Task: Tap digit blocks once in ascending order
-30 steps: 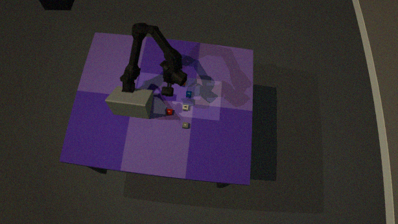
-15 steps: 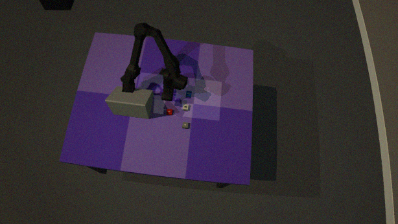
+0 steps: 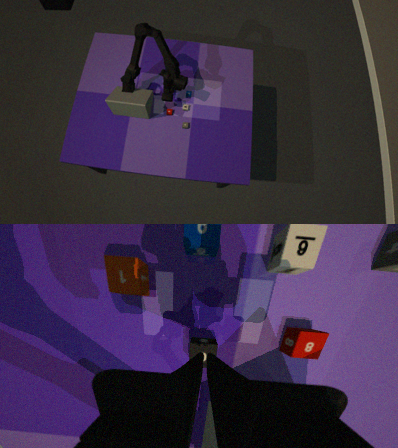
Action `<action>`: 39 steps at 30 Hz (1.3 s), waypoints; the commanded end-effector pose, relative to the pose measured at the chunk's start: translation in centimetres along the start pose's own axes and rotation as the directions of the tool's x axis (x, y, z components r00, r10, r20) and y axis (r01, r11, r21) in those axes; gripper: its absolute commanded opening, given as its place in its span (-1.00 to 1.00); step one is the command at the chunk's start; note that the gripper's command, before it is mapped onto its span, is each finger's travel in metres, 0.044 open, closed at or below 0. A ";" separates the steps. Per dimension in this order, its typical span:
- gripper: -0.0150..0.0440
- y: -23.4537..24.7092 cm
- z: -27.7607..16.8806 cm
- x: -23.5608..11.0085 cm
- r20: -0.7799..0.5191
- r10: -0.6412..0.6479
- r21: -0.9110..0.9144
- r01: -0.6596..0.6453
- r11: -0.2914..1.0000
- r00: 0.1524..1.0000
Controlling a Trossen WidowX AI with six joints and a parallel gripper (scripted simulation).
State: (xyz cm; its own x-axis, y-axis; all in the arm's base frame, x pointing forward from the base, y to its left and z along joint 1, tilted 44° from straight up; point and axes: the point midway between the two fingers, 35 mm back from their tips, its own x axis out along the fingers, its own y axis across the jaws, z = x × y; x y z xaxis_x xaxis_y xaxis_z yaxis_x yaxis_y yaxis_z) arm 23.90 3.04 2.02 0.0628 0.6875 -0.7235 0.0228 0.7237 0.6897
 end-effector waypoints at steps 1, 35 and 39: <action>-0.42 0.1 -0.1 0.7 -0.003 0.006 0.007 -0.006 1.000 1.000; -0.42 0.0 -0.1 -8.9 -0.005 0.003 0.007 -0.003 1.000 1.000; -0.42 2.4 2.9 -9.2 -0.002 -0.005 0.008 0.005 1.000 1.000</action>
State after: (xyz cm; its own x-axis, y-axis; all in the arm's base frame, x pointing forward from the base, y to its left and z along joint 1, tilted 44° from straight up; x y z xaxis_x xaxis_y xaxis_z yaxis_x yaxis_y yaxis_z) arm 24.25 -2.67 8.88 0.0567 0.6870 -0.7244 0.0454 0.7231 0.6893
